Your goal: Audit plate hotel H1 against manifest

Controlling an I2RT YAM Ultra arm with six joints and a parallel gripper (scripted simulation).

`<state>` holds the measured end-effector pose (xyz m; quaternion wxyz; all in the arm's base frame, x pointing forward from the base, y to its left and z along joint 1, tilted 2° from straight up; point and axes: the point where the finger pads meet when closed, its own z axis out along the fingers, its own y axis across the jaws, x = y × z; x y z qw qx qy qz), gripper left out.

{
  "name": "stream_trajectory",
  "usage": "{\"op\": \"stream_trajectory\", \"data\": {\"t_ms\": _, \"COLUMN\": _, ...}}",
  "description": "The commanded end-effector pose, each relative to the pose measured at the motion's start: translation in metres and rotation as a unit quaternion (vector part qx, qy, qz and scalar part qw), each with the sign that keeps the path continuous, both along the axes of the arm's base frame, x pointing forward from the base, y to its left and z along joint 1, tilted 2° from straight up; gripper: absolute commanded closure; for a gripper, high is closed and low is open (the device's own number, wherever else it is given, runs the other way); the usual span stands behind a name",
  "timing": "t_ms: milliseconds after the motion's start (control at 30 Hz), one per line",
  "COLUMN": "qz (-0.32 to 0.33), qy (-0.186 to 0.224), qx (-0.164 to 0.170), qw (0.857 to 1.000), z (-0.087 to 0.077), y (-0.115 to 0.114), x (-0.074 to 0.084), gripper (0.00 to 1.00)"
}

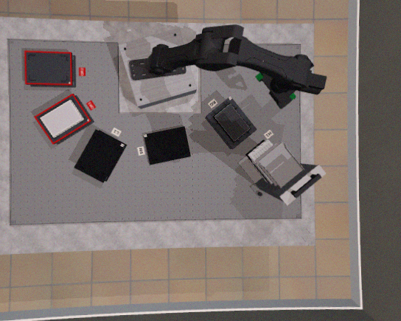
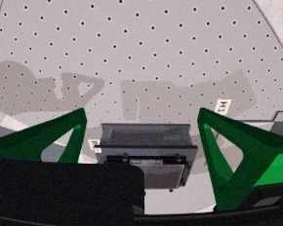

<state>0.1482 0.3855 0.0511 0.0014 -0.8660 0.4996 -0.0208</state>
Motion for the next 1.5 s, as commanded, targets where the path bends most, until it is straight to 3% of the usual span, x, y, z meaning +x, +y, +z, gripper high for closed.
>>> {"op": "stream_trajectory", "data": {"t_ms": 0, "qz": 0.001, "qy": -0.005, "qx": 0.018, "qw": 1.0, "z": 0.004, "y": 0.008, "x": 0.002, "gripper": 0.0}}
{"op": "stream_trajectory", "data": {"t_ms": 367, "qz": 0.001, "qy": -0.005, "qx": 0.018, "qw": 1.0, "z": -0.013, "y": 0.008, "x": 0.003, "gripper": 0.0}}
{"op": "stream_trajectory", "data": {"t_ms": 1467, "qz": 0.001, "qy": -0.005, "qx": 0.018, "qw": 1.0, "z": -0.013, "y": 0.008, "x": 0.003, "gripper": 0.0}}
